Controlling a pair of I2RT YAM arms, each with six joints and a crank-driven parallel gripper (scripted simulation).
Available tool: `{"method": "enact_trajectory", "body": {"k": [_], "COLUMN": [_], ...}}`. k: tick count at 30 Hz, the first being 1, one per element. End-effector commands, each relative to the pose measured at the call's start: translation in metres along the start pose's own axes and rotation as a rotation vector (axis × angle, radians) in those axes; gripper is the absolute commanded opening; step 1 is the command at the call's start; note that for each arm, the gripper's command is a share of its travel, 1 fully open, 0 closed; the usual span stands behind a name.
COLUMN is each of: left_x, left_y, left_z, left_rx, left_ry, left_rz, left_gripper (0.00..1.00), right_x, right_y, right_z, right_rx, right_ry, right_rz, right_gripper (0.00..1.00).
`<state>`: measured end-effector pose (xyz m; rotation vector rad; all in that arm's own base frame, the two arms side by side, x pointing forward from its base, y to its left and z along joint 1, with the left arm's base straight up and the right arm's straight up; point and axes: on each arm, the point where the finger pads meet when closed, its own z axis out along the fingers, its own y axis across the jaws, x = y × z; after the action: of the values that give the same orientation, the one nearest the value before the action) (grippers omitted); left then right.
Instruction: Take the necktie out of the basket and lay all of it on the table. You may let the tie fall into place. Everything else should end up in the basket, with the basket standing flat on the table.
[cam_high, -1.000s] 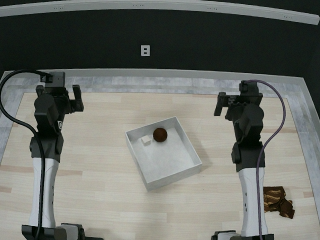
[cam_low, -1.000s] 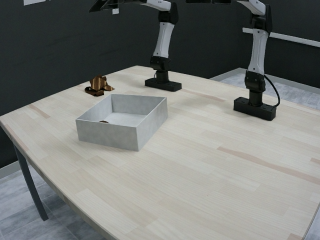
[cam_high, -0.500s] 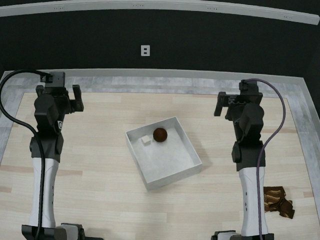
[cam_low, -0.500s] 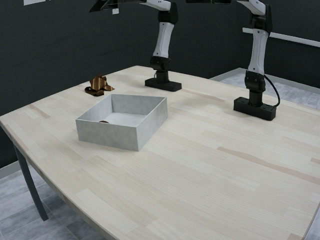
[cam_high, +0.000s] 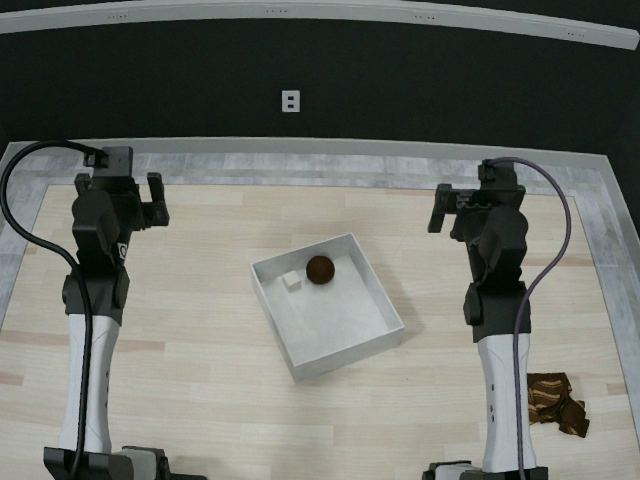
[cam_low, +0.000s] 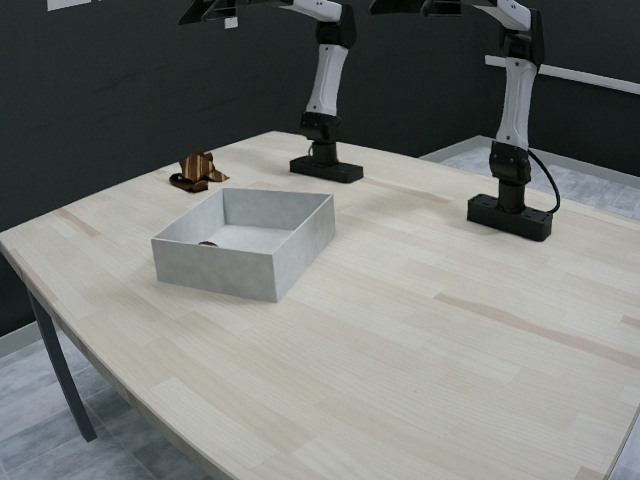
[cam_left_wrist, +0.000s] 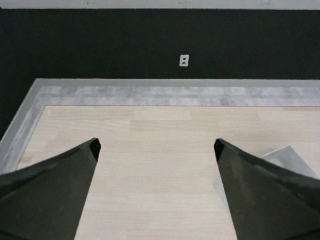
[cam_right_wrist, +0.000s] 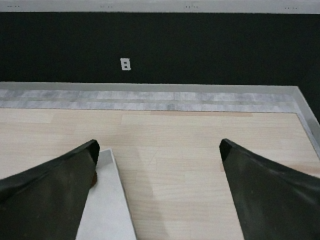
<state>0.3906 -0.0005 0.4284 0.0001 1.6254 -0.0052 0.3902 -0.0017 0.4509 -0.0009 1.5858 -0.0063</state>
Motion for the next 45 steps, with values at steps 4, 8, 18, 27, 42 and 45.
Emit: {"method": "enact_trajectory", "body": {"k": [4,8,18,27,42,45], "left_x": [0.0,0.006,0.018,0.031,0.054,0.055], "left_y": [0.0,0.0,0.0,0.0,0.0,0.0], "left_z": [-0.005,-0.005,-0.004,-0.003,-0.002,-0.002], "left_rx": [0.0,0.0,0.0,0.0,0.0,0.0], "left_ry": [-0.029,-0.029,-0.029,-0.029,-0.029,-0.029], "left_rz": [0.0,0.0,0.0,0.0,0.0,0.0], "left_gripper": [1.0,1.0,1.0,1.0,1.0,1.0], "right_x": [-0.013,-0.013,-0.013,-0.013,-0.013,-0.013], "right_y": [0.0,0.0,0.0,0.0,0.0,0.0], "right_z": [-0.003,-0.003,-0.003,-0.003,-0.003,-0.003], "right_rx": [0.006,0.006,0.006,0.006,0.006,0.006], "right_ry": [-0.022,-0.022,-0.022,-0.022,-0.022,-0.022], "right_rz": [-0.001,-0.001,-0.001,-0.001,-0.001,-0.001], "right_gripper": [1.0,1.0,1.0,1.0,1.0,1.0]}}
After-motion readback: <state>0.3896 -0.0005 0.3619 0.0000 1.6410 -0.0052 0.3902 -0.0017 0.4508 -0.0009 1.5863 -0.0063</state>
